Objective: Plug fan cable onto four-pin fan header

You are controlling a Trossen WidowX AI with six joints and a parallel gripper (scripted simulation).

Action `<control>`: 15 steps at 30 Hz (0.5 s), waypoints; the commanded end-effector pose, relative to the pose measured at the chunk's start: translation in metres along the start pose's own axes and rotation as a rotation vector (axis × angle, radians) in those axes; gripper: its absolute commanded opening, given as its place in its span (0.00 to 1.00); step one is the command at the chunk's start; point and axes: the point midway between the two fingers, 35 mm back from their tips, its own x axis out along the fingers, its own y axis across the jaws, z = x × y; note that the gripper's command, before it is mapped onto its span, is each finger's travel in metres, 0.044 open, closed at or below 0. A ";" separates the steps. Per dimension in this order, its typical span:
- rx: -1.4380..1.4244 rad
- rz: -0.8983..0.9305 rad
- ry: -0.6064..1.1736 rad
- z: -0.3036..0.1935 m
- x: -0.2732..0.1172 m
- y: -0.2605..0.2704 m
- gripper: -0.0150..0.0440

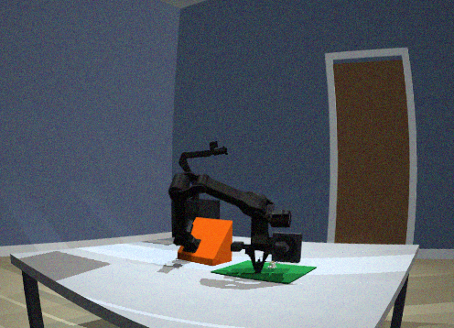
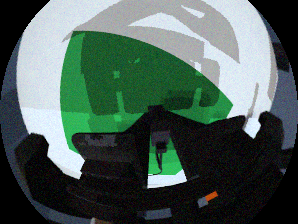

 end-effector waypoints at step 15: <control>0.043 0.002 -0.004 -0.007 -0.049 0.005 0.25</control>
